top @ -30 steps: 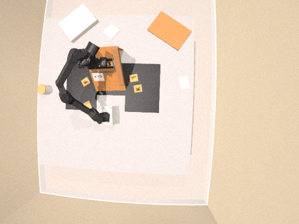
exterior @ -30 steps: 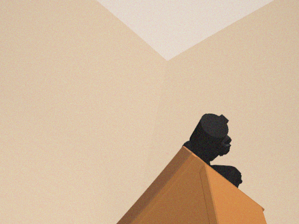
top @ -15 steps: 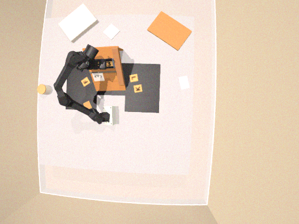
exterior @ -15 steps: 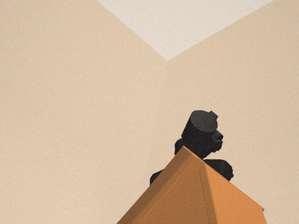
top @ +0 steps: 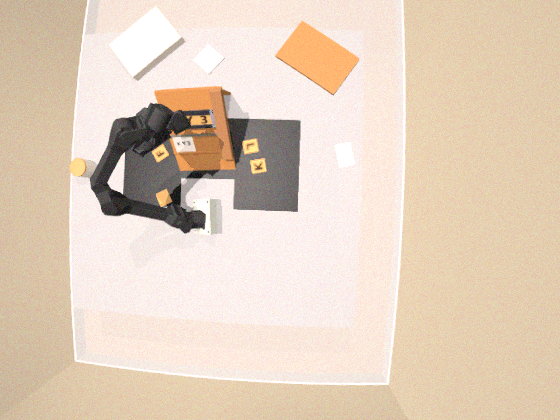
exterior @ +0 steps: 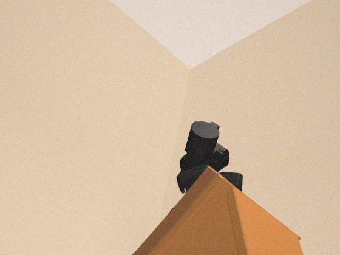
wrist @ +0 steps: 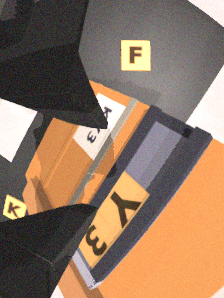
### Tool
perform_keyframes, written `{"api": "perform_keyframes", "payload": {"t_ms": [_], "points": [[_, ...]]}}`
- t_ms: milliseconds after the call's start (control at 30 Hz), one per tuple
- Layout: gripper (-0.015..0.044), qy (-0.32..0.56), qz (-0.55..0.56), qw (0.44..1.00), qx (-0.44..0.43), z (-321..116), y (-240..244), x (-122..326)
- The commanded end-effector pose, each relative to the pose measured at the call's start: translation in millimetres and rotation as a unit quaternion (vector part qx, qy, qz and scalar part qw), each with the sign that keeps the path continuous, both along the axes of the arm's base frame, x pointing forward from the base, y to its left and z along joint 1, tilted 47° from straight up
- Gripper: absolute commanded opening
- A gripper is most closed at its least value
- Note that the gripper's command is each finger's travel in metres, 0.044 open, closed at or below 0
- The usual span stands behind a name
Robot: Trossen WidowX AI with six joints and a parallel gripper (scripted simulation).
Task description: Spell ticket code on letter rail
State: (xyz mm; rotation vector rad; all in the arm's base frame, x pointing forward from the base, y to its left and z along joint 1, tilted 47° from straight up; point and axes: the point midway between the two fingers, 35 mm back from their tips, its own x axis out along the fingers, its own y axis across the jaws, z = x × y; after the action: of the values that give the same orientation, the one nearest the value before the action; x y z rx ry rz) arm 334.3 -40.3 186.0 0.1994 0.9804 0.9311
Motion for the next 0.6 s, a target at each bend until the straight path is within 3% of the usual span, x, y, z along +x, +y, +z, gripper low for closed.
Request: {"api": "perform_keyframes", "payload": {"t_ms": [0,167,233,567], "points": [[0.0315,-0.199,0.058,0.977,-0.049,27,-15,-30],[0.0440,-0.408,0.111,0.894,-0.148,53,-30,-65],[0.0440,-0.453,0.124,0.864,-0.180,58,-32,-73],[0.0440,-0.458,0.126,0.860,-0.184,59,-32,-74]]}}
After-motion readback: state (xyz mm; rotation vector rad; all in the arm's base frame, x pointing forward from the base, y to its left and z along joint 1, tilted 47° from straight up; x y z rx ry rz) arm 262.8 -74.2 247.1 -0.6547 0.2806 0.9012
